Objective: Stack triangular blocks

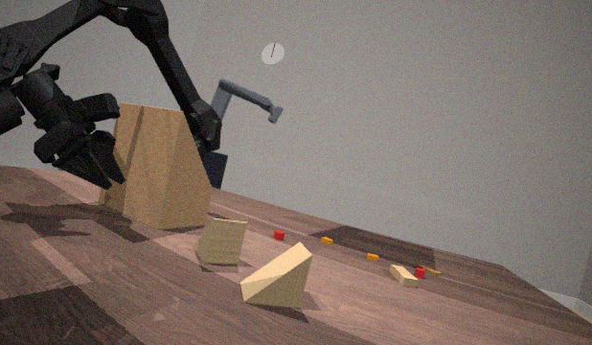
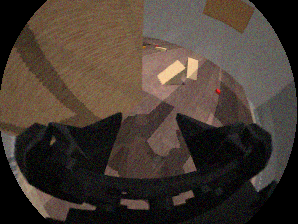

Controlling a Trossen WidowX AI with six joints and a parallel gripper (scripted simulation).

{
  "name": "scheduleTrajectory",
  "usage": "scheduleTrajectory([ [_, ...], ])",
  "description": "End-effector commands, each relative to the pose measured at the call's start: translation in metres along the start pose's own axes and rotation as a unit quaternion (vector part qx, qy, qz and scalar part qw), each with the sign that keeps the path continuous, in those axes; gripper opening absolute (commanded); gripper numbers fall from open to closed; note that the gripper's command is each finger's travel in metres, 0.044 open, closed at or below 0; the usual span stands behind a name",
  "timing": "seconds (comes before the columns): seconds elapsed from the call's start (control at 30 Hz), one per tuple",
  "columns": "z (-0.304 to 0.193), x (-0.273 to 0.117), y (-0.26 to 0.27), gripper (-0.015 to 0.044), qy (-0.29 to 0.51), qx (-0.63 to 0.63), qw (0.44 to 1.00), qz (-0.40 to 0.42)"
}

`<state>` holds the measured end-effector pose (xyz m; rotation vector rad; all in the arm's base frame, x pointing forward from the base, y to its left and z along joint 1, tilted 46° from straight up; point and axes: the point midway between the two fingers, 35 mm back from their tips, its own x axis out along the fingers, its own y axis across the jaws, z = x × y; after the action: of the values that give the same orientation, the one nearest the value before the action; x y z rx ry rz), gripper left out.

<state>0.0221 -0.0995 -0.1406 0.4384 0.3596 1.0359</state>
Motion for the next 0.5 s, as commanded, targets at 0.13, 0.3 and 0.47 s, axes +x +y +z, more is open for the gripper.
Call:
scheduleTrajectory([
  [0.13, 0.006, -0.008, -0.018, 0.0440, 0.068, 0.148, 0.986, 0.028],
  [0.3, 0.020, -0.013, -0.048, 0.0440, 0.174, 0.341, 0.923, 0.028],
  [0.47, 0.038, -0.016, -0.082, 0.0440, 0.264, 0.506, 0.820, -0.028],
])
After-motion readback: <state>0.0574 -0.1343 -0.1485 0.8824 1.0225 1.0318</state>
